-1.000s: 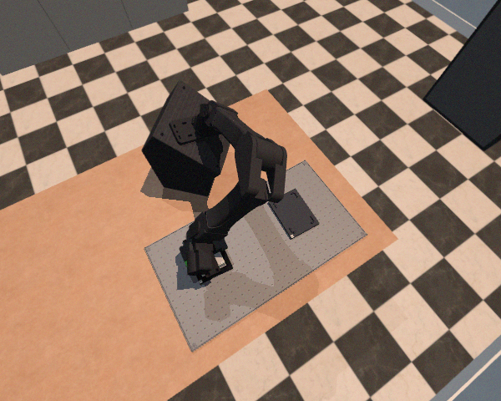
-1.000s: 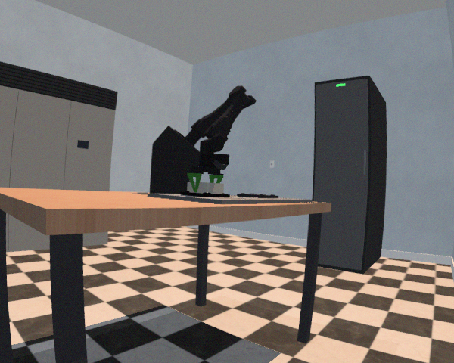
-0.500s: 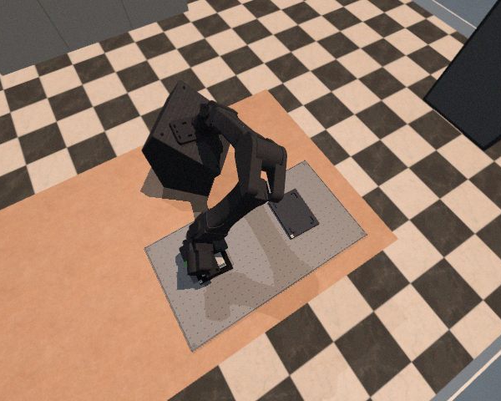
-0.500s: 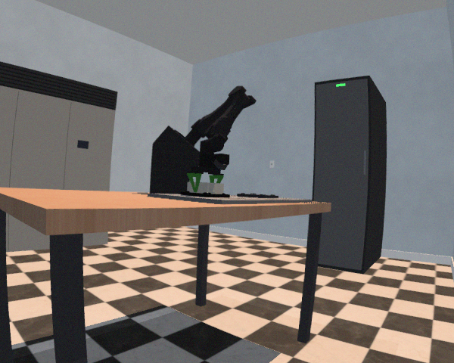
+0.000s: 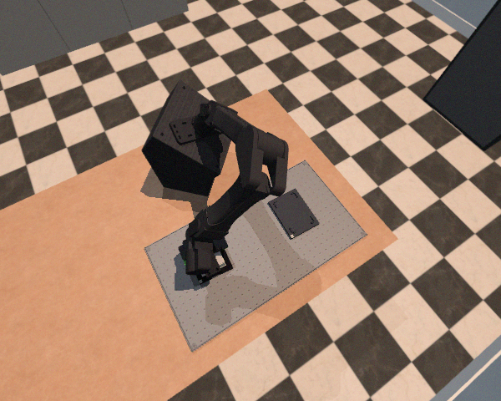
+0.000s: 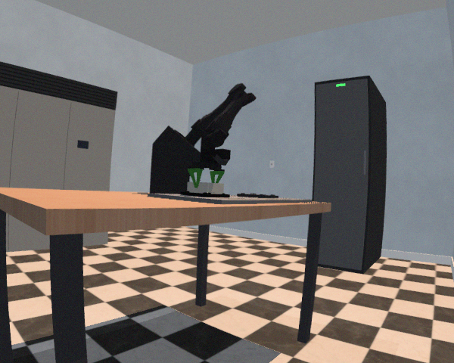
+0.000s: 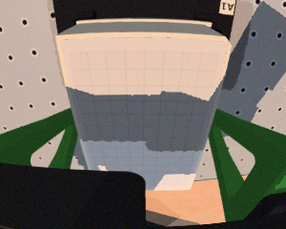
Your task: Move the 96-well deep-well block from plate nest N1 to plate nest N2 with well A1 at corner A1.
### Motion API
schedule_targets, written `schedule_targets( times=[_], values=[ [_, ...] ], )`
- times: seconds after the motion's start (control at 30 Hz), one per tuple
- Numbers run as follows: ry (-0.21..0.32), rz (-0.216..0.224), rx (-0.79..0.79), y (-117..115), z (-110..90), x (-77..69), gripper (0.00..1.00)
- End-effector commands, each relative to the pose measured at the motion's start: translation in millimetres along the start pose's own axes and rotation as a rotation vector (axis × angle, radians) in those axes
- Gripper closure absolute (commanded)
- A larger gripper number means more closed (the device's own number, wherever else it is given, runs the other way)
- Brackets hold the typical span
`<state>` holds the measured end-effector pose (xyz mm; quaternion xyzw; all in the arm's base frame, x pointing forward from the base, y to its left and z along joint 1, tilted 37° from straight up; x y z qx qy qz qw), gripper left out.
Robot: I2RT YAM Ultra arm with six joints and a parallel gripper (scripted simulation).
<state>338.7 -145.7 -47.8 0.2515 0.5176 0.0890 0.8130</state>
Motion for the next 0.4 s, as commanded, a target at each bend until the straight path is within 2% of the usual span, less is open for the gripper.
schedule_targets(
  times=[0.0, 0.07, 0.37],
  values=[
    [-0.006, 0.0, 0.005, -2.5, 0.2, -12.0, 0.0],
    [-0.006, 0.0, 0.005, -2.5, 0.2, -17.3, 0.0],
    [-0.006, 0.0, 0.005, -2.5, 0.2, -17.3, 0.0]
  ],
)
Point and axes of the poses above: the point where the finger pads meet when closed, its own x axis out along the fingers, its own y axis across the jaws, z = x × y, the point moved 8 cm from there along -x, back along the fingers, and after that the axes turned 6 degrees about x, right-handed, at the moved point
